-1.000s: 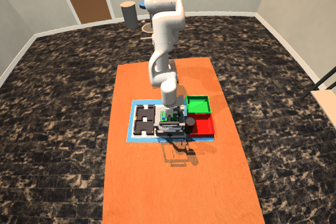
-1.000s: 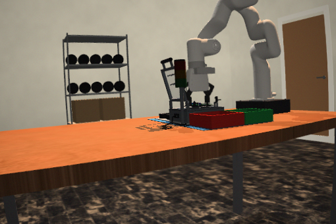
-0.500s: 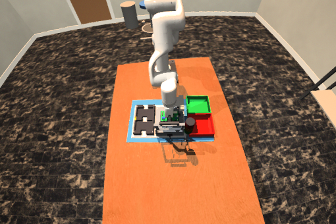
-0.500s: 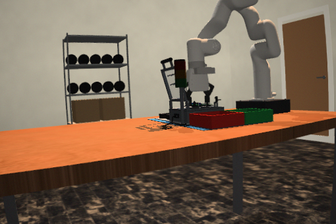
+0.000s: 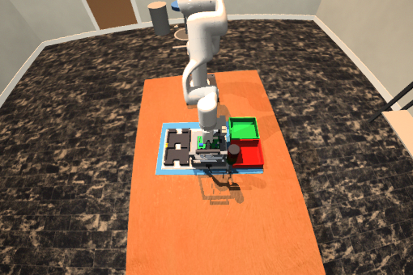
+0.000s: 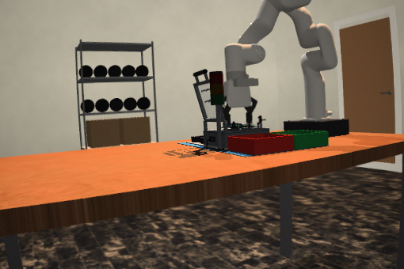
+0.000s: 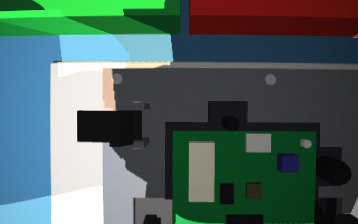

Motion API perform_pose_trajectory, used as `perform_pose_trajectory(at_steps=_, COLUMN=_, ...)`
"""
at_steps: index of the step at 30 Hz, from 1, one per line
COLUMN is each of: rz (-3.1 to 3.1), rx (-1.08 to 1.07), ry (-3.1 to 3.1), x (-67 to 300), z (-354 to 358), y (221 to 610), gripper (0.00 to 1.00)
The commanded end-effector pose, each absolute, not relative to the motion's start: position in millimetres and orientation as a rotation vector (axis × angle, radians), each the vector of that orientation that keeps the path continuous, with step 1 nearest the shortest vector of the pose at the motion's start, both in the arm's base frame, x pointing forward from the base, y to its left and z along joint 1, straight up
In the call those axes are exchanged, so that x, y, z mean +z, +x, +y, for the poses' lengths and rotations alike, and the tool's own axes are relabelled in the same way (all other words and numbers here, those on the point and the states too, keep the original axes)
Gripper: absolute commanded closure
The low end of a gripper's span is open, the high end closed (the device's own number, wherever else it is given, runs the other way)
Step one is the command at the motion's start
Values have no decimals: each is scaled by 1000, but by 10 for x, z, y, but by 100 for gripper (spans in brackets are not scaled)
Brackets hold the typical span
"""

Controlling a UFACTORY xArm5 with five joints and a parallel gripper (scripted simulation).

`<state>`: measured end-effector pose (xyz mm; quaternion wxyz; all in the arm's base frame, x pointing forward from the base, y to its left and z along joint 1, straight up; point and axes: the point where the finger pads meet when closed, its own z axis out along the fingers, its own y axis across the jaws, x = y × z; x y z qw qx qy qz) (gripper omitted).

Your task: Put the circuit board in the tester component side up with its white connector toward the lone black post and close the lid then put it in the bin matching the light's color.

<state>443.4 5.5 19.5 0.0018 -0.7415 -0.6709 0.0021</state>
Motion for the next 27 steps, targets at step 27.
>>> perform_pose_trajectory(at_steps=27, rz=-2108, rx=1, ry=-2329, x=2313, z=55, y=4453, gripper=0)
